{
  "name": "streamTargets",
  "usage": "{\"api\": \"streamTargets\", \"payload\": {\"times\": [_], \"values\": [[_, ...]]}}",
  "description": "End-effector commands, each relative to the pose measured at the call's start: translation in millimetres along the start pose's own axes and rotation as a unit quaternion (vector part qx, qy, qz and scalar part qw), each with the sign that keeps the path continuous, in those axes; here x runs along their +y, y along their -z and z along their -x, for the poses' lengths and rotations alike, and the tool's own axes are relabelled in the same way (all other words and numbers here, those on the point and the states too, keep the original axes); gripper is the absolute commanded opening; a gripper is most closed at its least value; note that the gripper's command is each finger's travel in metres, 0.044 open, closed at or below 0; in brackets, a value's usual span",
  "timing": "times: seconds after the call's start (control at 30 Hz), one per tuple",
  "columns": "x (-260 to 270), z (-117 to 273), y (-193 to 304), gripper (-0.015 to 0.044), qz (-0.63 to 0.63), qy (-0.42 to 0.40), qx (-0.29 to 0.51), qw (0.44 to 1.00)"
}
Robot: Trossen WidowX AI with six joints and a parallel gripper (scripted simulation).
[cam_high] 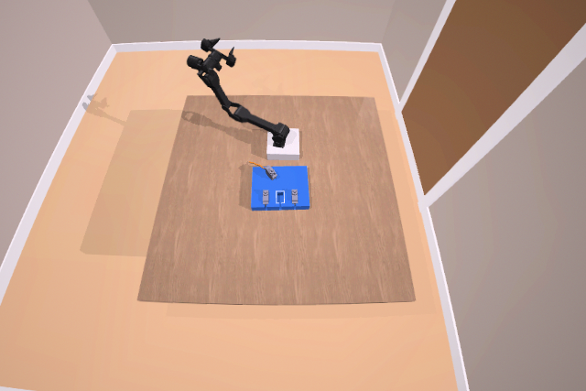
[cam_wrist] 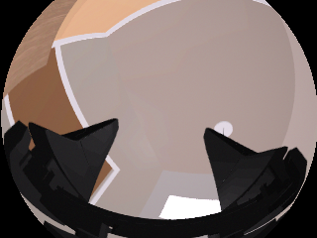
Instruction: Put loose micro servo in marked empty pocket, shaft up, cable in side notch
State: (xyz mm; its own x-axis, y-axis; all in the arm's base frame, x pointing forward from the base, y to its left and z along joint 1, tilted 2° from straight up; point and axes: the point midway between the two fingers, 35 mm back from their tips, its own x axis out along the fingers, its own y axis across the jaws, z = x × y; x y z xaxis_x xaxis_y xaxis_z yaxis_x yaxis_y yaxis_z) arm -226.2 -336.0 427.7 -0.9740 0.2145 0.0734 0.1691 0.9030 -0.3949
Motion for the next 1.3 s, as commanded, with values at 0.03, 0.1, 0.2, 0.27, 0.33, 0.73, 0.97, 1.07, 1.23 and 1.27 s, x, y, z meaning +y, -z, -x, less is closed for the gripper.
{"api": "streamTargets", "payload": {"times": [0.03,0.1,0.2,0.27,0.33,0.73,0.97,1.07,1.23,1.27], "values": [[0.4,-0.6,2.2,0.044,-0.002,0.0,0.003,1.0],[2.2,-2.1,6.9,0.044,-0.008,0.0,0.009,1.0],[4.1,-4.3,12.3,0.044,-0.017,-0.001,0.017,1.0],[6.4,-8.0,19.2,0.044,-0.022,-0.003,0.025,0.999],[9.5,-9.3,26.3,0.044,-0.035,-0.003,0.033,0.999],[21.1,-23.1,52.5,0.044,-0.067,-0.01,0.083,0.994],[28.1,-28.3,65.6,0.044,-0.081,-0.013,0.103,0.991],[32.9,-29.7,74.7,0.044,-0.091,-0.014,0.115,0.989],[37.8,-32.4,84.3,0.044,-0.1,-0.015,0.132,0.986],[38.0,-32.2,86.0,0.044,-0.101,-0.014,0.134,0.986]]}}
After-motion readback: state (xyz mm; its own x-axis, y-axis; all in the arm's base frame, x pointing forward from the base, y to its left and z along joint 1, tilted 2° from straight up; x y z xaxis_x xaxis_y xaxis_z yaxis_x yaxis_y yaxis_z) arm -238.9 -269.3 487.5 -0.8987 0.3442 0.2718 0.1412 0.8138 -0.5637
